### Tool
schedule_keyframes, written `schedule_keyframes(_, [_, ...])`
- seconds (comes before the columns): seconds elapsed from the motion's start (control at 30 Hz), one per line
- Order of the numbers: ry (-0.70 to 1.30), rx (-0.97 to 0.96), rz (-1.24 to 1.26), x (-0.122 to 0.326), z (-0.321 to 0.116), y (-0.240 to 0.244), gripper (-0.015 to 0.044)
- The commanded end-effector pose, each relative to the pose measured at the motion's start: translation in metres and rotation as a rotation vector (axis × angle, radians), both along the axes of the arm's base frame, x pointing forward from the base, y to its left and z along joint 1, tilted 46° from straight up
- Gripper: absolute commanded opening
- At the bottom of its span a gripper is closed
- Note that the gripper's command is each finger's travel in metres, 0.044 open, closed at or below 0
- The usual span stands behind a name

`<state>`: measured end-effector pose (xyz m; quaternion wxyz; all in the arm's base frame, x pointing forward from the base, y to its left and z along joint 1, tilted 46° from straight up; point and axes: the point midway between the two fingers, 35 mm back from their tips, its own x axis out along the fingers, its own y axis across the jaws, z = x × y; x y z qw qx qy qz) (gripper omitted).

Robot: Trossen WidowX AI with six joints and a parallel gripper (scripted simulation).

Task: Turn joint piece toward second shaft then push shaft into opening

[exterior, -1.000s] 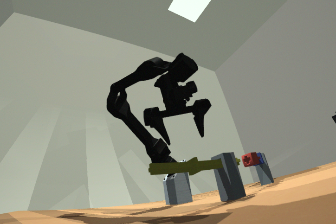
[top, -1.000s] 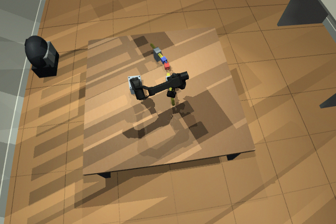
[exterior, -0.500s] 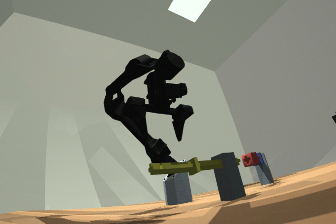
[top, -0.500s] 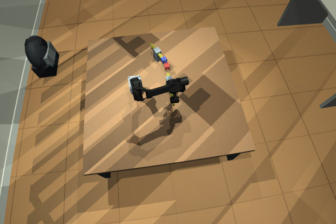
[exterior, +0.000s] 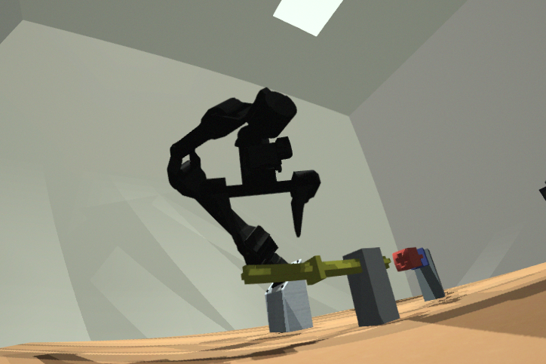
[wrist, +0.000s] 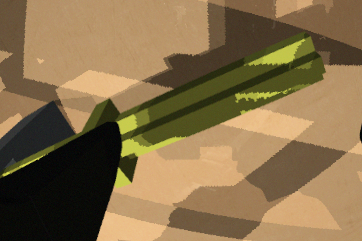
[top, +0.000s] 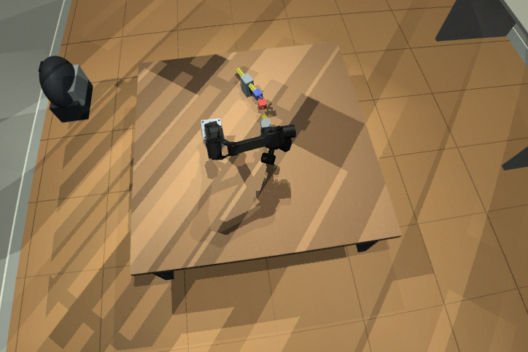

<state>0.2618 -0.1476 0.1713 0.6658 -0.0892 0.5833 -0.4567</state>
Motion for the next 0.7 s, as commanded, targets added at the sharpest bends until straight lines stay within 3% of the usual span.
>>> schedule_keyframes(0.0, [-0.088, -0.009, -0.077, -0.002, -0.004, -0.004, 0.044])
schedule_keyframes(0.67, [-0.607, -0.064, -0.521, -0.007, -0.024, -0.027, 0.044])
